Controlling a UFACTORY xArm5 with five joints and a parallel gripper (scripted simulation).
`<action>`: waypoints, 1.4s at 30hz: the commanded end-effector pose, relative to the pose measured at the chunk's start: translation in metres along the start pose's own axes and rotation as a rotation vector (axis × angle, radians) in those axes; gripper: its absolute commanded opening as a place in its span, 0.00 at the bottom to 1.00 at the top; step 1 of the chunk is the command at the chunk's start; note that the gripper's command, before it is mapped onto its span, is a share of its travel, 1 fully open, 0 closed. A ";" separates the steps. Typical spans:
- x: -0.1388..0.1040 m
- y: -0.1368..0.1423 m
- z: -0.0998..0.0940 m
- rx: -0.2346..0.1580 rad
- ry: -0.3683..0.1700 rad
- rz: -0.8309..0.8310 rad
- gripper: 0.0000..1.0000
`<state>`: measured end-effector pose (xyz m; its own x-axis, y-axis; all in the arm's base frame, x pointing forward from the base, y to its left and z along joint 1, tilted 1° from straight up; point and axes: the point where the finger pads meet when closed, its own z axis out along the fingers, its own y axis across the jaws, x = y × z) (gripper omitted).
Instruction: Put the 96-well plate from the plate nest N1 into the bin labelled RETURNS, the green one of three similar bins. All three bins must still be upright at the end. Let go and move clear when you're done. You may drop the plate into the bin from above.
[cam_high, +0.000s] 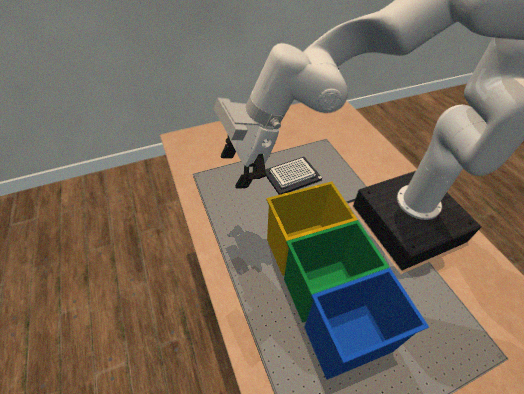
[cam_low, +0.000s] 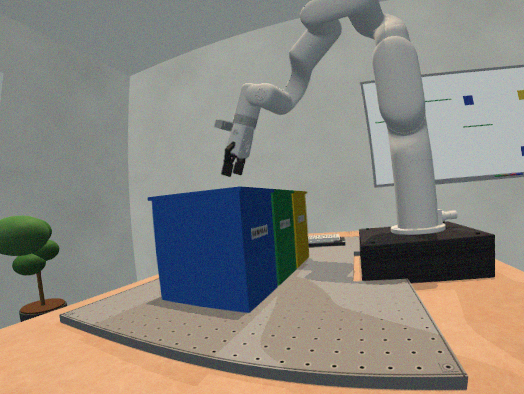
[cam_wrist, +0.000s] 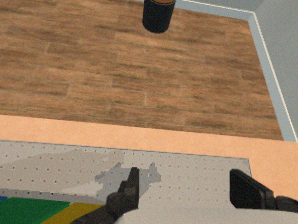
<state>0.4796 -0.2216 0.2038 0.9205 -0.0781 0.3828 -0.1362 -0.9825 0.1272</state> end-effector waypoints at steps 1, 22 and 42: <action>0.000 -0.015 -0.007 0.014 -0.009 -0.002 1.00; -0.013 -0.093 -0.036 0.096 -0.142 -0.035 1.00; -0.036 -0.151 -0.069 0.141 -0.285 -0.078 1.00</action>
<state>0.4462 -0.0705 0.2289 0.9887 -0.0376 0.1453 -0.0405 -0.9990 0.0172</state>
